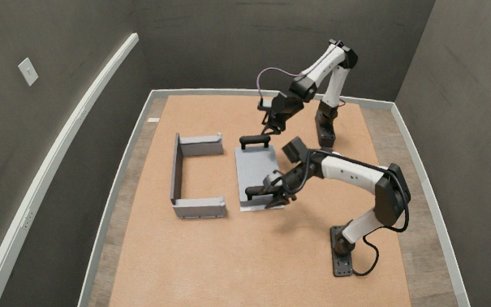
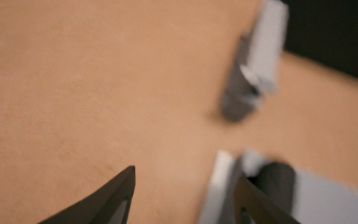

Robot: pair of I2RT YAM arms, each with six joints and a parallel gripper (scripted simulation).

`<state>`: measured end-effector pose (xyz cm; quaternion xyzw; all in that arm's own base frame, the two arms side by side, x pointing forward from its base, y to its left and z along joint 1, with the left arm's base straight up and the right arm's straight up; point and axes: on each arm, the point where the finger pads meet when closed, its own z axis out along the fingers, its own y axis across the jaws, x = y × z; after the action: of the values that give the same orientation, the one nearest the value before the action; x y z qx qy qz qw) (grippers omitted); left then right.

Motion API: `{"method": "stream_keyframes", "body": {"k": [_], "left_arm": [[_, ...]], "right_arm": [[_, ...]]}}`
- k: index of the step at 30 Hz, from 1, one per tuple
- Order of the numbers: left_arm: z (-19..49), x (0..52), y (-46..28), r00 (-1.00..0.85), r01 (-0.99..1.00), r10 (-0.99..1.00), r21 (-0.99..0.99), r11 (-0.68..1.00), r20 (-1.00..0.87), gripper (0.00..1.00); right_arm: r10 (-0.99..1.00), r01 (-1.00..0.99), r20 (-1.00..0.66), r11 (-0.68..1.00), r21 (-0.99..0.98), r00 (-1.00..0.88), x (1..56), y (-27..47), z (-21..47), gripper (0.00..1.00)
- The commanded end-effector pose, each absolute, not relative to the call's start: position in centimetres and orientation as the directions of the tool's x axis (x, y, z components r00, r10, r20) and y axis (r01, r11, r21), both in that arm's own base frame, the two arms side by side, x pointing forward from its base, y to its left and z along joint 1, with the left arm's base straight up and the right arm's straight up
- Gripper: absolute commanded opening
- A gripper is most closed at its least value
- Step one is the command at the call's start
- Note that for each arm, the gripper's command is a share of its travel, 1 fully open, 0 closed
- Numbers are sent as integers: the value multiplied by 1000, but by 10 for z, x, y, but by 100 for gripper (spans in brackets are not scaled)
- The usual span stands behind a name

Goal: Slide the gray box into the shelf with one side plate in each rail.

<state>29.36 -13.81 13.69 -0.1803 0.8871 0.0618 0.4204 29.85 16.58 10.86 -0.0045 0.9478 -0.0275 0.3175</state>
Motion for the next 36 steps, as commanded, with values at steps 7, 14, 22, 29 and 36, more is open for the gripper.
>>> {"method": "stream_keyframes", "body": {"k": [7, 14, 22, 29, 36], "left_arm": [[134, 262, -194, -624, -212, -143, -10, 977, -768, 58], [136, 249, -215, -628, -144, -111, -25, 989, -771, 58], [132, 258, -215, -627, -144, -105, -17, 989, -772, 58], [122, 266, -213, -638, -140, -95, -6, 990, -764, 58], [111, 271, -208, -643, -140, -86, 7, 990, -761, 58]], "right_arm": [[-117, -179, -672, 984, 24, -731, 300, 173, 108, 58], [-125, -163, -644, 987, 0, -755, 294, 165, 94, 58], [-121, -174, -660, 985, 15, -742, 306, 175, 99, 58], [-120, -174, -662, 985, 16, -740, 314, 179, 93, 58], [-126, -174, -652, 985, 9, -748, 318, 177, 79, 58]]}}
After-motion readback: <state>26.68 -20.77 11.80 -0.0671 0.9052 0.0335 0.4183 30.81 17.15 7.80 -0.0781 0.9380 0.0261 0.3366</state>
